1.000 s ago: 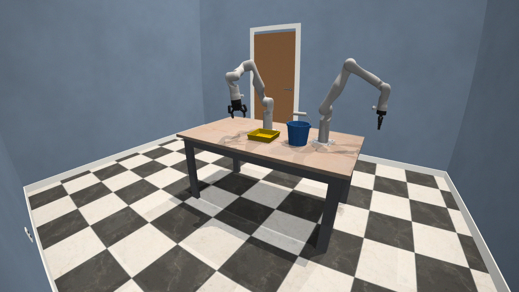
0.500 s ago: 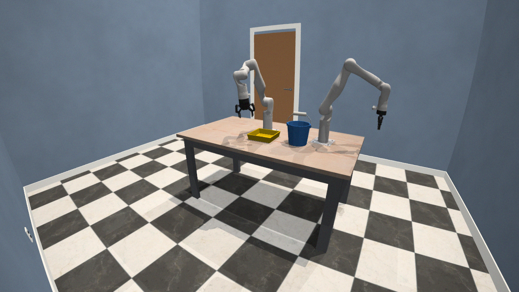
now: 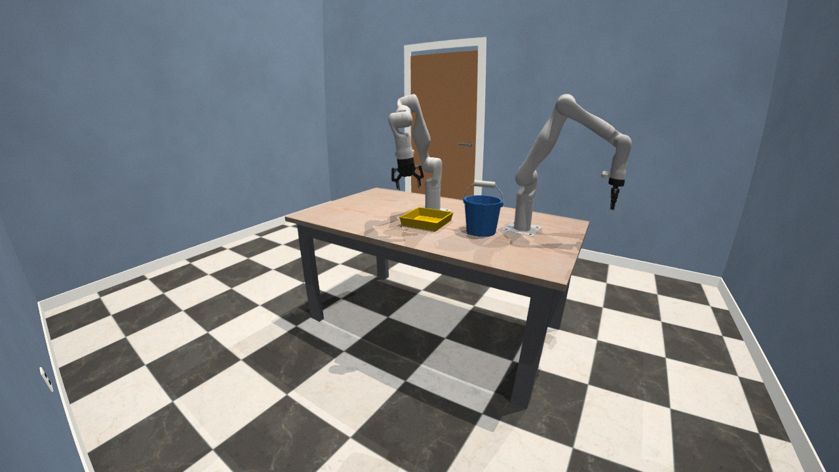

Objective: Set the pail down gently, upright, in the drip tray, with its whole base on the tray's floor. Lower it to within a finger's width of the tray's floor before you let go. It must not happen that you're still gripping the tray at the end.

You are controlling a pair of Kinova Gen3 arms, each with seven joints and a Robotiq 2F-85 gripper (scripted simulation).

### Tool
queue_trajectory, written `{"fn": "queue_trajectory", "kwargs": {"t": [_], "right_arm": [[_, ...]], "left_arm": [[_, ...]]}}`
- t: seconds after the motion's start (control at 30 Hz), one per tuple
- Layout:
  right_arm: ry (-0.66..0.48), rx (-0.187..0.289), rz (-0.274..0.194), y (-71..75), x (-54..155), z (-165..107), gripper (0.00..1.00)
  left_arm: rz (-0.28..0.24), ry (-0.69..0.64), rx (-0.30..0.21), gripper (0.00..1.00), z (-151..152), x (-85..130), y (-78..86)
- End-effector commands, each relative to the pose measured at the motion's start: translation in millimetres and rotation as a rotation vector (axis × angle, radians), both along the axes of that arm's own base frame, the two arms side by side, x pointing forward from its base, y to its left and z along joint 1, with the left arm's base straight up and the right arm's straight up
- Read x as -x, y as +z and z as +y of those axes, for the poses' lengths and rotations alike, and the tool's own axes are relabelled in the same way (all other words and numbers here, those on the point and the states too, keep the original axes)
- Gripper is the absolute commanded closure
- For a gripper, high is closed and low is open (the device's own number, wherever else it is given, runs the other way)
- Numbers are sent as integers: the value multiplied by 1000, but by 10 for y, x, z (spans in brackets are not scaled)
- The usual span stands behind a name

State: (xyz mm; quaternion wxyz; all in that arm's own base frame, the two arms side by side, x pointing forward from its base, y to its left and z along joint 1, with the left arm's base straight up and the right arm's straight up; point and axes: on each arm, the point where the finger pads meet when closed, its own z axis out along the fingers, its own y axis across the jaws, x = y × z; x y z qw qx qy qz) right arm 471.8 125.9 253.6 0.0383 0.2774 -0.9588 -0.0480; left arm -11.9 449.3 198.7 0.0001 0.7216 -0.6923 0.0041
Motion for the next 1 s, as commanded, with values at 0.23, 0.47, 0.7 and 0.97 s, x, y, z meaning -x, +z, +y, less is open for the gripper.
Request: {"fn": "queue_trajectory", "kwargs": {"t": [0.23,0.47,0.7,0.97], "right_arm": [[122,9,-7,88,198,364,2],[180,9,-10,122,307,557,2],[249,9,-15,163,447,776,2],[323,10,-19,206,609,999,2]], "left_arm": [[6,-6,-6,2,4,39,13],[6,-6,-6,2,4,39,13],[6,-6,-6,2,4,39,13],[6,-6,-6,2,4,39,13]]}}
